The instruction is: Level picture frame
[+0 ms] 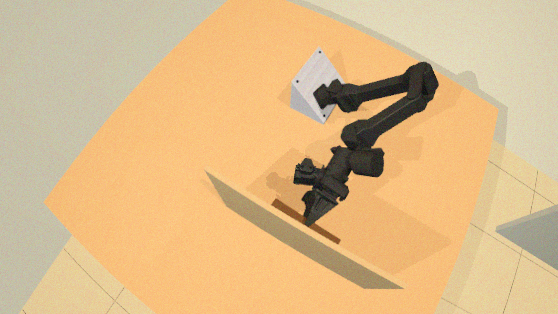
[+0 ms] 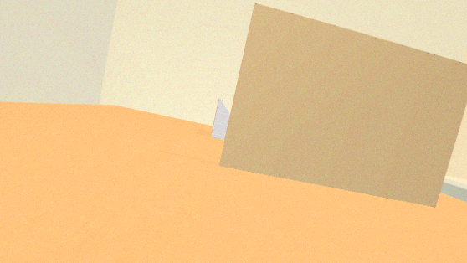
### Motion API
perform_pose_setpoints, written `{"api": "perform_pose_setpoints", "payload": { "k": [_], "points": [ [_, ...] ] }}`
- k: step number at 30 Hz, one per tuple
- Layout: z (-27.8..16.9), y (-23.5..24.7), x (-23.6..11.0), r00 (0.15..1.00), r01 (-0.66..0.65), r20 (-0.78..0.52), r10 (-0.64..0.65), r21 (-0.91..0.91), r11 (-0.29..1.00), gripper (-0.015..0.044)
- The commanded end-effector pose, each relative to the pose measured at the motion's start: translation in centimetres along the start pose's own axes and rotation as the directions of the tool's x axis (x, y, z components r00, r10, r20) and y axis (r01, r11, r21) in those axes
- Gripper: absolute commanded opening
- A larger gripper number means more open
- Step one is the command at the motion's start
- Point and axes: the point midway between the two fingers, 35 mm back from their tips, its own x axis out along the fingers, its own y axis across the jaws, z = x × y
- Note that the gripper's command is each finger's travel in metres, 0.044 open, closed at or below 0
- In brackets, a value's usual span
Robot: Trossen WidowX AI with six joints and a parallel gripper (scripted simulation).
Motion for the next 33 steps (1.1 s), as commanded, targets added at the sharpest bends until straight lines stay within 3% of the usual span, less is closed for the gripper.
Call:
{"api": "perform_pose_setpoints", "payload": {
  "k": [1,9,12,30,33],
  "points": [
    [-0.06,0.00,0.02,1.000,0.001,-0.004,-0.001,0.003,1.000,0.0260],
    [-0.10,-0.01,0.03,1.000,0.001,-0.004,-0.001,0.003,1.000,0.0260],
    [-0.10,-0.01,0.03,1.000,0.001,-0.004,-0.001,0.003,1.000,0.0181],
    [-0.10,-0.01,0.03,1.000,0.001,-0.004,-0.001,0.003,1.000,0.0061],
    [-0.10,-0.01,0.03,1.000,0.001,-0.004,-0.001,0.003,1.000,0.0000]
  ]
}}
